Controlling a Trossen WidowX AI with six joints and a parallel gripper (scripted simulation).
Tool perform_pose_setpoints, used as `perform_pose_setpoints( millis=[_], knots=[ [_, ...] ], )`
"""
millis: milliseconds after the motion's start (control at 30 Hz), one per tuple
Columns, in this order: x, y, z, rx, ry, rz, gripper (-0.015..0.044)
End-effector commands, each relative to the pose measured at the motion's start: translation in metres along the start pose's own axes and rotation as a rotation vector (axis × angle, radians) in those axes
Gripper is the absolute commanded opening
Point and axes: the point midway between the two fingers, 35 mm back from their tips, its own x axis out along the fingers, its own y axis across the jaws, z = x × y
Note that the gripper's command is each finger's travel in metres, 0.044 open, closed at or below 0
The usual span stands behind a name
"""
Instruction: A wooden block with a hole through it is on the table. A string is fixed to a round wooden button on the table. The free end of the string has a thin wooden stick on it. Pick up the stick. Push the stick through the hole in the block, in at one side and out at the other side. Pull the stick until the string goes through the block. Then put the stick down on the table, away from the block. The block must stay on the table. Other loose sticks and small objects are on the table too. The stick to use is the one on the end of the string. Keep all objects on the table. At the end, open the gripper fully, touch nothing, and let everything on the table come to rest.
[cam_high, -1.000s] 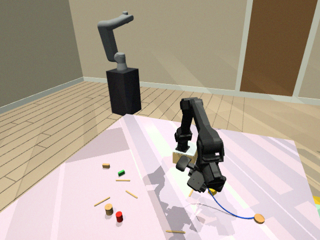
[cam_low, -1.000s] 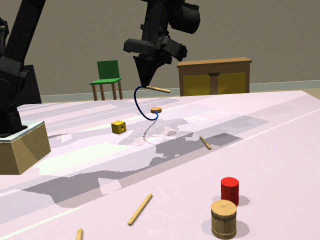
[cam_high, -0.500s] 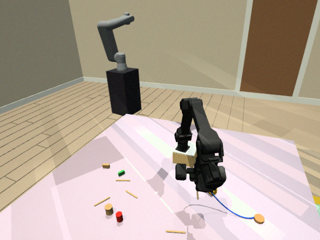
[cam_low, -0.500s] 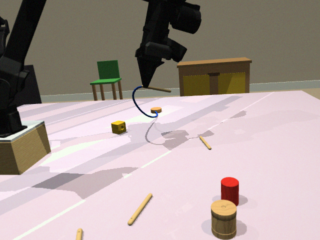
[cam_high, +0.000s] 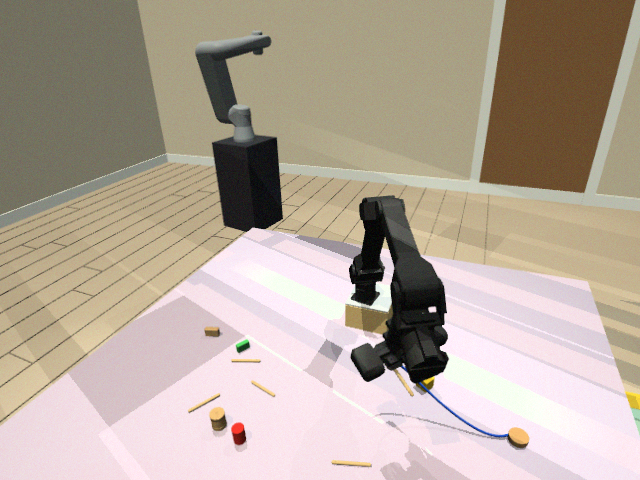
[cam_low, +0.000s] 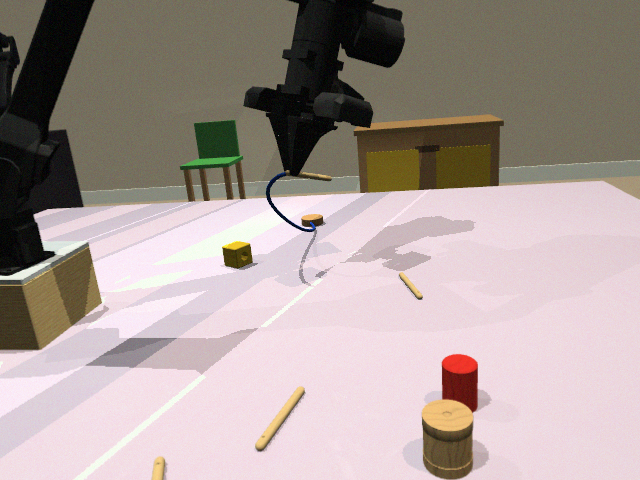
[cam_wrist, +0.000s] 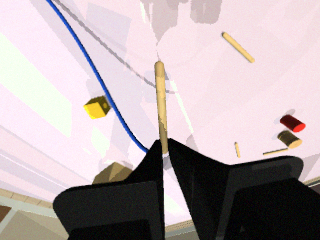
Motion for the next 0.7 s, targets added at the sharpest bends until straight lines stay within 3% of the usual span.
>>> perform_pose_setpoints(
  millis=[0,667],
  knots=[
    [-0.0003,0.0001,0.0005,-0.142,-0.002,0.007,0.0000],
    [-0.0008,-0.0014,0.0016,-0.832,-0.015,0.017,0.0000]
  ],
)
